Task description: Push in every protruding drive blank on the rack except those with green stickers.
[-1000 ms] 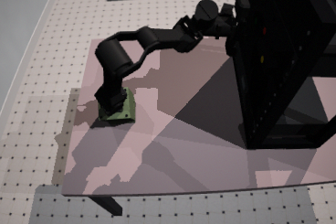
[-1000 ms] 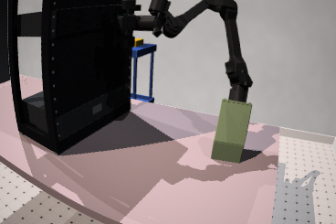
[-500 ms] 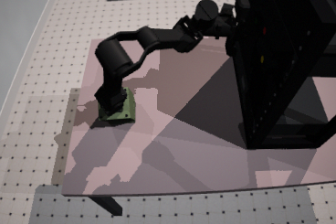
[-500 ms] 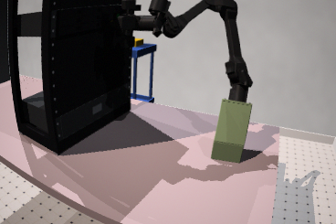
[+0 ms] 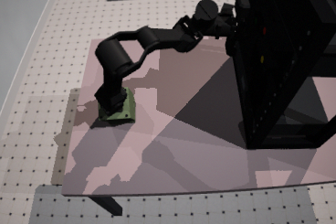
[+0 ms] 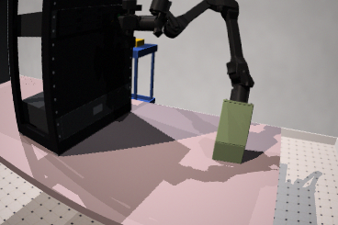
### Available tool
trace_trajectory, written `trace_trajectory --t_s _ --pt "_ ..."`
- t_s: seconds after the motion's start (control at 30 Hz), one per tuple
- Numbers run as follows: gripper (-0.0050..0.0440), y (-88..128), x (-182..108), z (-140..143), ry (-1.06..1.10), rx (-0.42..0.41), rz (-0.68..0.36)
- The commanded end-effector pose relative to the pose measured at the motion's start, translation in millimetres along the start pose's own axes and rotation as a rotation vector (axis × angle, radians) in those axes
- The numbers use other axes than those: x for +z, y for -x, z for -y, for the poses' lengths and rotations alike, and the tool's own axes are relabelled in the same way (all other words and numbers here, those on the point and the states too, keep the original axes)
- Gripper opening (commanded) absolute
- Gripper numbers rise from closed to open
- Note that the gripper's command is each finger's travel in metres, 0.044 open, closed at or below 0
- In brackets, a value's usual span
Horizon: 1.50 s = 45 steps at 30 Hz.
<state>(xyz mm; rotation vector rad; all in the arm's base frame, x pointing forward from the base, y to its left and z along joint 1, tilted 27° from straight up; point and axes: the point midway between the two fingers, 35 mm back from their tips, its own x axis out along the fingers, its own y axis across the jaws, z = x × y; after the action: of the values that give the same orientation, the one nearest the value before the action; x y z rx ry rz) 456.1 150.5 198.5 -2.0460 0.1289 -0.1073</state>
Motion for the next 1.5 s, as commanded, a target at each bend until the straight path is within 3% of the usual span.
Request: trace_trajectory --t_s 0.0,0.07,0.33,0.47,1.2,1.47 --pt "0.0000 9 1 12 -0.018 -0.031 0.013" --pt "0.0000 9 1 12 -0.018 -0.031 0.013" --pt "0.0000 59 0 11 -0.018 -0.031 0.013" --pt "0.0000 74 0 10 -0.018 -0.031 0.013" --pt "0.0000 76 0 10 -0.018 -0.031 0.013" --pt "0.0000 76 -19 9 -0.018 -0.031 0.013"
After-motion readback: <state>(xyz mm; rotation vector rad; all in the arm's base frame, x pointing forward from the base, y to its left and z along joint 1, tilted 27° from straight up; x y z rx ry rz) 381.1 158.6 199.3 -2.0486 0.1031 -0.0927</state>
